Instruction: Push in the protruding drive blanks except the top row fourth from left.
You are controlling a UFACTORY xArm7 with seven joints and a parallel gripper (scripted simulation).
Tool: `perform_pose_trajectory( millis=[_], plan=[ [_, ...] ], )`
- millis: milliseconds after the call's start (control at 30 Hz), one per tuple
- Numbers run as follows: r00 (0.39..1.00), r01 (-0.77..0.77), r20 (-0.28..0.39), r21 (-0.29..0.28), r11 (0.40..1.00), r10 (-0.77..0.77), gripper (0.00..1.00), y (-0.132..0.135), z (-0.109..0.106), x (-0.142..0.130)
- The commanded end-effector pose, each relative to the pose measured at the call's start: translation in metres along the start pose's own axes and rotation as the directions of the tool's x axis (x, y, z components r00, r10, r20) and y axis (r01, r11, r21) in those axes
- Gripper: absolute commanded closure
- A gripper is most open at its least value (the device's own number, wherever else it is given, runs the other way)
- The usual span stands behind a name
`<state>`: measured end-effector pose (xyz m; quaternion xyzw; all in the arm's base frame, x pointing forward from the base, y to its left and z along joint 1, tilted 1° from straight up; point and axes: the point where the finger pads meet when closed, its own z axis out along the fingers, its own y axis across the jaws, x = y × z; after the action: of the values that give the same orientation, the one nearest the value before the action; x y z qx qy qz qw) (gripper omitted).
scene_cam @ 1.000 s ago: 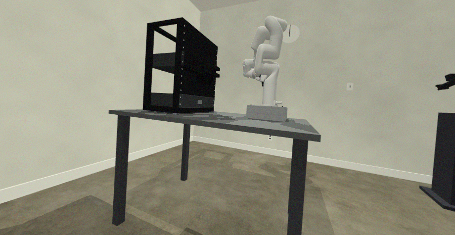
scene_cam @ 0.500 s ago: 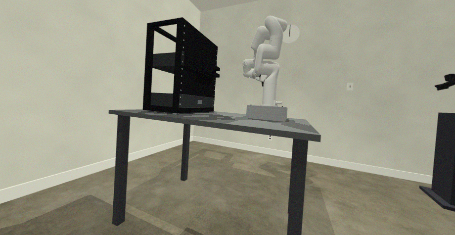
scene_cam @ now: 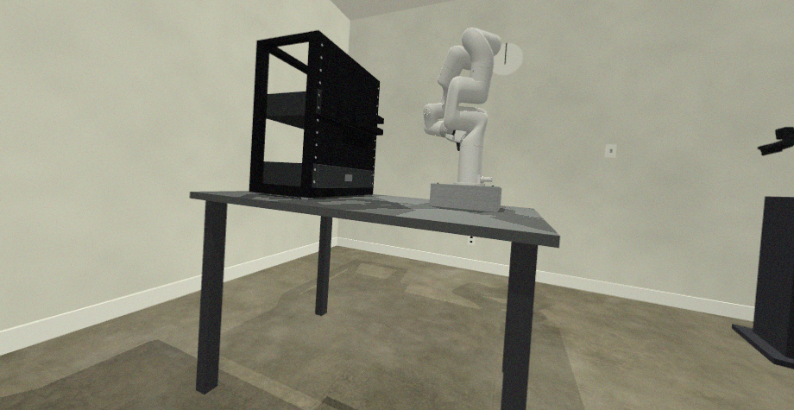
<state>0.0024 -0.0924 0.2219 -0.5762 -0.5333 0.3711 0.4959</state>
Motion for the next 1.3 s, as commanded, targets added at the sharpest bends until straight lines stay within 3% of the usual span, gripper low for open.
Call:
perform_pose_trajectory(
  millis=[0, 1267],
  plan=[
    [1.0, -0.001, 0.0, -0.002, 1.0, 0.001, 0.0, -0.0002, -0.0006, -0.0002],
    [1.0, -0.009, -0.009, -0.001, 1.0, 0.009, 0.0, 0.0003, 0.0014, -0.0031]
  ],
)
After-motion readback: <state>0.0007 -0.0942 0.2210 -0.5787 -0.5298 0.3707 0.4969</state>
